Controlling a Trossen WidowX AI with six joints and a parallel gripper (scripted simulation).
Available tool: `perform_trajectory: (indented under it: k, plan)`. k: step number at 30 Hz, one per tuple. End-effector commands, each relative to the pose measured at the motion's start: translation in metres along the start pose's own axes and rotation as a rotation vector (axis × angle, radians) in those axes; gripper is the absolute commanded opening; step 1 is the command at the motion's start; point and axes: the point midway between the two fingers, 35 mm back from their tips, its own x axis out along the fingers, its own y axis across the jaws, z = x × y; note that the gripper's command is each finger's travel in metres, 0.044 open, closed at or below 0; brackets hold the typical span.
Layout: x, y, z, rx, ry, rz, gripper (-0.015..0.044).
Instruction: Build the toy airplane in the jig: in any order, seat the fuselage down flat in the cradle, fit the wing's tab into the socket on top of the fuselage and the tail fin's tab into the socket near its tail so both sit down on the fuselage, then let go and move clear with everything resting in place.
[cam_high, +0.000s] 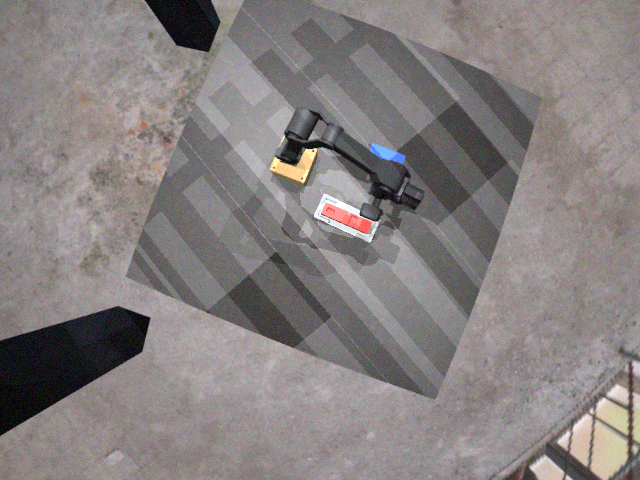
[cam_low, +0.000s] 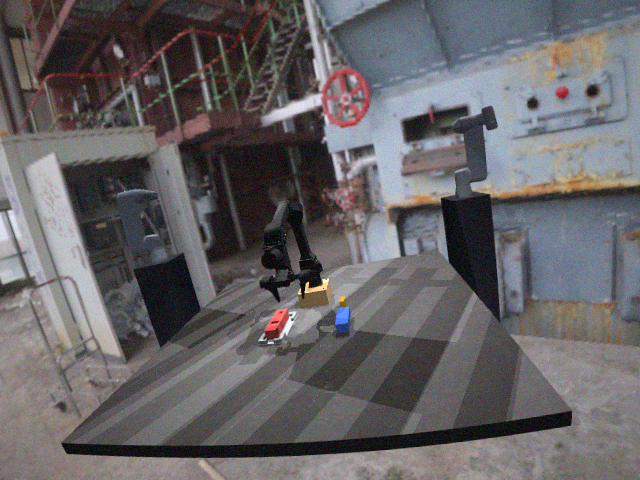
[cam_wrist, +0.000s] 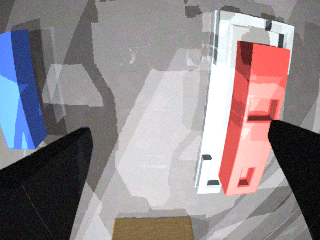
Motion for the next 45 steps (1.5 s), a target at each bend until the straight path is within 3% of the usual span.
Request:
perform_trajectory:
  k: [1,9,16,21,45]
  plan:
    - [0.006,0.051,0.010,-0.002,0.008,-0.001,0.0440]
    - [0.013,0.172,0.001,-0.001,0.007,0.006,0.0440]
    - [0.015,0.175,0.000,-0.001,0.007,0.006,0.0440]
    - [0.056,0.175,-0.001,-0.001,0.007,0.006,0.0440]
    - [0.090,0.175,0.000,-0.001,0.007,0.006,0.0440]
